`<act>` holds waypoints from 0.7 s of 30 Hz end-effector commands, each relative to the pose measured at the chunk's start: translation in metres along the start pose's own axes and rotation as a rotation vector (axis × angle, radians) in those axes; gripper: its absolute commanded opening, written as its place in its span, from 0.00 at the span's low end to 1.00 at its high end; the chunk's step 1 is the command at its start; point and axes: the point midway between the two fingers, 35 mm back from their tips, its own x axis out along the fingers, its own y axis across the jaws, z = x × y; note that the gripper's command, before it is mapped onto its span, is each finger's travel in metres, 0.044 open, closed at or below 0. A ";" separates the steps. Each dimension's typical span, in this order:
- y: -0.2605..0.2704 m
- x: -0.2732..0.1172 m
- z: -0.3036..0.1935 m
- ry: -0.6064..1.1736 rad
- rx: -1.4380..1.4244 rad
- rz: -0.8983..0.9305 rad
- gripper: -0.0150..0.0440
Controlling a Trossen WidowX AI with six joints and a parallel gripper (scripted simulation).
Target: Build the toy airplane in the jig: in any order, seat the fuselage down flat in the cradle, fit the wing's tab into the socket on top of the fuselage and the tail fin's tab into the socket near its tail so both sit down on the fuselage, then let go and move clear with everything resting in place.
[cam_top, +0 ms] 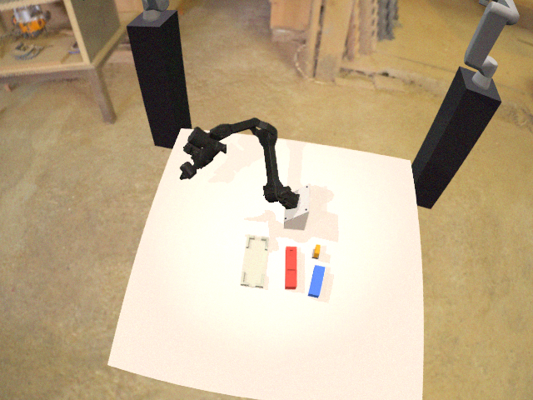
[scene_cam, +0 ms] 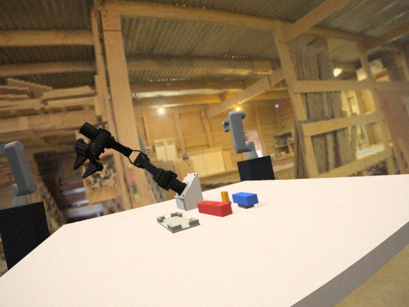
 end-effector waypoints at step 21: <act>0.146 0.007 -0.212 0.485 -0.674 0.286 1.00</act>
